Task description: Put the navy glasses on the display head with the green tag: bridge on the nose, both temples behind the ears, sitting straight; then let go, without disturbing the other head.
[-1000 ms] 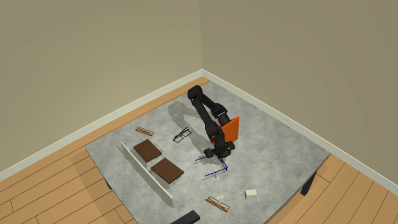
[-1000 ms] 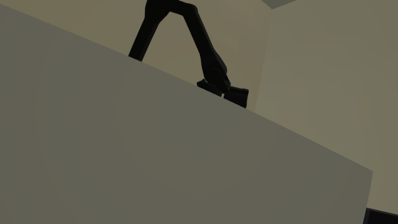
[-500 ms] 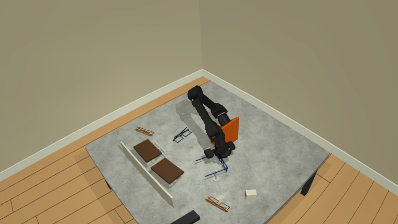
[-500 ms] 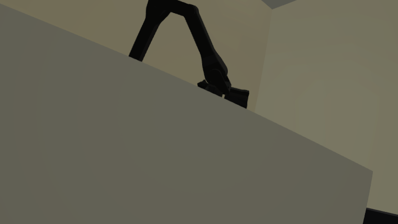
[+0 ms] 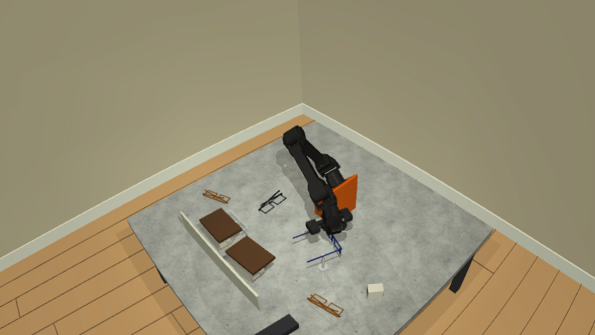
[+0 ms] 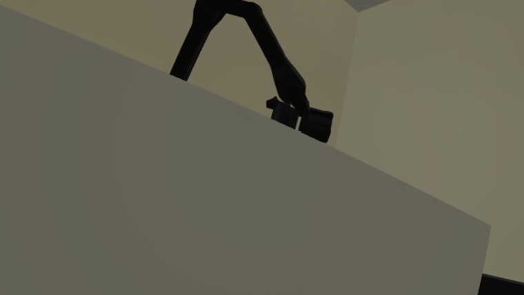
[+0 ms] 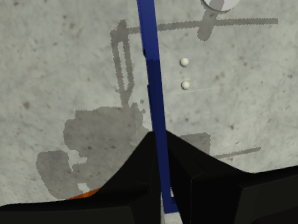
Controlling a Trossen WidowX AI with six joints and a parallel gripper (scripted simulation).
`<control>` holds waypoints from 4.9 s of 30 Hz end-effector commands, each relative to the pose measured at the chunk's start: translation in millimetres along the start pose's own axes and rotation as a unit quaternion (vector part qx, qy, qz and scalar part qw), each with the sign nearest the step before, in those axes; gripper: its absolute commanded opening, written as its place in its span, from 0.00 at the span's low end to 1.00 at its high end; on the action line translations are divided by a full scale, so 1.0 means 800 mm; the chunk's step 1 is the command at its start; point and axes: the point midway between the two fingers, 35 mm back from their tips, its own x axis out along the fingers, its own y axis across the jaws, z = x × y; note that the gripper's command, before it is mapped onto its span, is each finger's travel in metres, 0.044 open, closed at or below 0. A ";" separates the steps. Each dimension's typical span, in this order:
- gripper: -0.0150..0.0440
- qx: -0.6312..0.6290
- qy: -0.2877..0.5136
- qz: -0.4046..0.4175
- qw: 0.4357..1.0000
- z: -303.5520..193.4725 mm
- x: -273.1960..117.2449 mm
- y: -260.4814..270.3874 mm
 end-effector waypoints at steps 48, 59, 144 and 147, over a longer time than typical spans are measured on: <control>0.25 -0.159 -0.251 0.060 0.953 -0.150 -0.098 -0.126; 0.25 -0.193 -0.304 0.009 0.933 -0.207 -0.103 -0.142; 0.25 -0.353 -0.193 -0.313 0.860 -0.417 -0.136 -0.097; 0.25 -0.343 -0.209 -0.289 0.869 -0.411 -0.130 -0.102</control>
